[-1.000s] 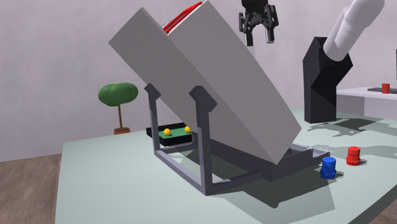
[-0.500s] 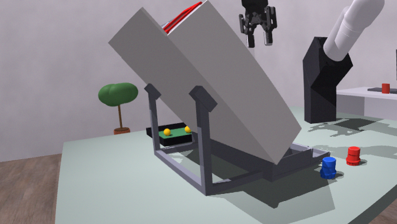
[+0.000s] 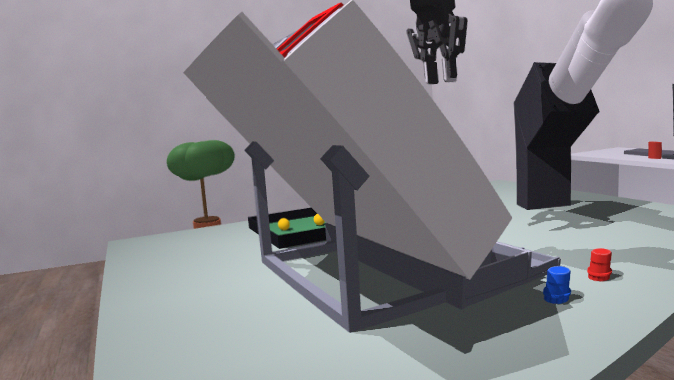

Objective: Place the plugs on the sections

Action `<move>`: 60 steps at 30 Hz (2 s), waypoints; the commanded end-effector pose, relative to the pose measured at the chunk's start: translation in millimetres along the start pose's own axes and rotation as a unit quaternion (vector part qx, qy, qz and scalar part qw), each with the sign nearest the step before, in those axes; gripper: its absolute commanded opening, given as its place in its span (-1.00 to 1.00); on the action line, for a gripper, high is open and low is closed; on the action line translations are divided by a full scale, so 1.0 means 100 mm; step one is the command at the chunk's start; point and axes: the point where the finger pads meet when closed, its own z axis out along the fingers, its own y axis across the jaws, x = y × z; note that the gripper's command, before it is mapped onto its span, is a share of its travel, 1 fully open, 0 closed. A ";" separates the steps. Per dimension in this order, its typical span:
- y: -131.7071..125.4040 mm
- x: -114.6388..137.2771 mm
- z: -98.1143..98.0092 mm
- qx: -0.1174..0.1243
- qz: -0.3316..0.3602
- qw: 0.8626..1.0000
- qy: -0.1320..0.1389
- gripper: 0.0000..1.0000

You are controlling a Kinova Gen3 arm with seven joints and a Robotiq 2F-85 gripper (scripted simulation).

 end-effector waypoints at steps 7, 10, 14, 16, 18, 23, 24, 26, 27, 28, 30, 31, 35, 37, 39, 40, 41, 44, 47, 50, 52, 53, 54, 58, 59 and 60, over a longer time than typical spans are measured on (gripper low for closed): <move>0.00 0.00 -0.01 -0.001 0.000 1.000 0.001 0.01; 0.00 0.00 -0.01 -0.001 0.000 1.000 0.001 0.01; 0.00 0.00 -0.01 -0.001 0.000 1.000 0.001 0.01; 0.00 0.00 -0.01 -0.001 0.000 1.000 0.001 0.01; 0.00 0.00 -0.01 -0.001 0.000 1.000 0.001 0.01; 0.00 0.00 -0.01 -0.001 0.000 1.000 0.001 0.01; 0.00 0.00 -0.01 -0.001 0.000 1.000 0.001 0.01; 0.00 0.00 -0.01 -0.001 0.000 1.000 0.001 0.01; 0.00 0.00 -0.01 -0.001 0.000 1.000 0.001 0.01; 0.00 0.00 -0.01 -0.001 0.000 1.000 0.001 0.01; 0.00 0.00 -0.01 -0.001 0.000 1.000 0.001 0.01; 0.00 0.00 -0.01 -0.001 0.000 1.000 0.001 0.01; 0.67 -0.04 0.38 -0.001 0.000 1.000 0.001 0.01; 0.81 -0.05 0.45 -0.001 0.000 1.000 0.001 0.01; 1.00 -0.07 0.56 -0.001 0.000 1.000 0.001 0.01; 1.09 -0.07 0.61 -0.001 0.000 1.000 0.001 0.01; 1.18 -0.07 0.66 -0.001 0.000 1.000 0.001 0.01; 1.30 -0.07 0.74 -0.001 0.000 1.000 0.001 0.01; 1.30 -0.07 0.74 -0.001 0.000 1.000 0.001 0.01; 1.75 -0.10 0.99 -0.004 0.000 1.000 0.000 0.01; 1.75 -0.10 0.99 -0.004 0.000 1.000 0.000 0.01; 1.75 -0.10 0.99 -0.004 0.000 1.000 0.000 0.01; 1.75 -0.10 0.99 -0.004 0.000 1.000 0.000 0.01; 1.75 -0.10 0.99 -0.004 0.000 1.000 0.000 0.01; 1.75 -0.10 0.99 -0.004 0.000 1.000 0.000 0.01; 1.75 -0.10 0.99 -0.004 0.000 1.000 0.000 0.01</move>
